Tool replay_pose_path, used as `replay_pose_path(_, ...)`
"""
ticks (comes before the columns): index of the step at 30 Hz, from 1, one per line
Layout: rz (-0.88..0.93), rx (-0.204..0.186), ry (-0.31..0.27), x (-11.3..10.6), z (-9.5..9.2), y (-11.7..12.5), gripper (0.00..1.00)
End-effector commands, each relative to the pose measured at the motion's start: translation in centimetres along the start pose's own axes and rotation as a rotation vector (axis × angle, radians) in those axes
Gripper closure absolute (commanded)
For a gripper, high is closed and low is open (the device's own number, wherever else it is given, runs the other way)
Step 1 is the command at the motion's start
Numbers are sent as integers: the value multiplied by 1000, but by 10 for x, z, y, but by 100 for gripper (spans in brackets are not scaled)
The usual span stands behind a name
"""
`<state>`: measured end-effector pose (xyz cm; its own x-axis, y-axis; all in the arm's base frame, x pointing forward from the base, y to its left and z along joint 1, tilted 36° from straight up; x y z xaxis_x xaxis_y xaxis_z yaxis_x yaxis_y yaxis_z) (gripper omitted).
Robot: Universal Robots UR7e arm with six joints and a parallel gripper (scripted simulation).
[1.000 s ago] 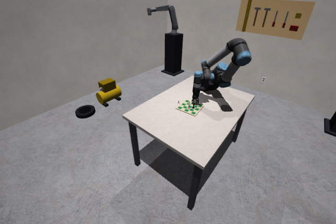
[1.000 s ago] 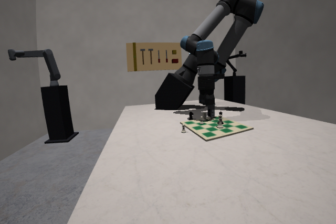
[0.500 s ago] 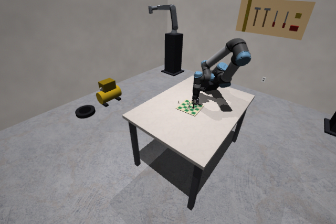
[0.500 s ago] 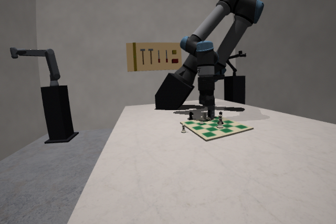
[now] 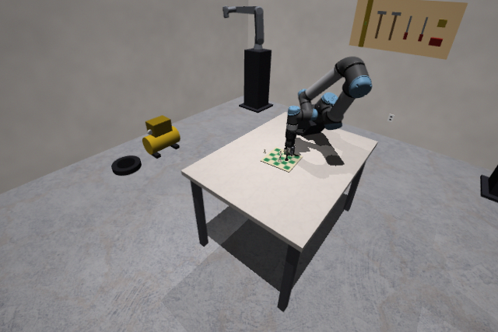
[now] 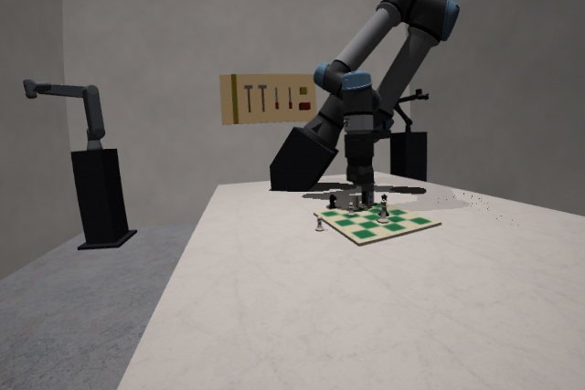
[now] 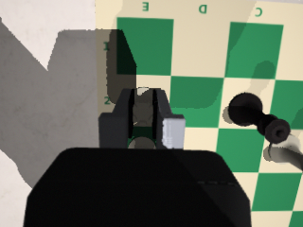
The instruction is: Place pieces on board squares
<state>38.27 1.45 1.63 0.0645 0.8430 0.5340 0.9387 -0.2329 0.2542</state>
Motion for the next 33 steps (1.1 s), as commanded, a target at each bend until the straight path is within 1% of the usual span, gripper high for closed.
replay_pose_path(1,0,-1,0,0,0,0,100)
replay_pose_path(18,0,-1,0,0,0,0,100)
replay_pose_path(19,0,-1,0,0,0,0,85)
replay_pose_path(21,0,-1,0,0,0,0,85)
replay_pose_path(22,0,-1,0,0,0,0,71)
replay_pose_path(24,0,-1,0,0,0,0,71)
replay_pose_path(25,0,-1,0,0,0,0,56)
replay_pose_path(27,0,-1,0,0,0,0,56)
replay_pose_path(28,0,-1,0,0,0,0,42)
replay_pose_path(30,0,-1,0,0,0,0,42)
replay_pose_path(31,0,-1,0,0,0,0,27)
replay_pose_path(33,0,-1,0,0,0,0,27)
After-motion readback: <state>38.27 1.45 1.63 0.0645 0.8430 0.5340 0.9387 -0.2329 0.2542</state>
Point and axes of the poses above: the point where the finger pads meet when closed, its own z axis out along the fingers, its own y axis across the jaws, x = y × z, the point moved 4 cm from there along -z, back along the fingers, and after that the axes turned 10 degrees about z, right-handed, at the moved point
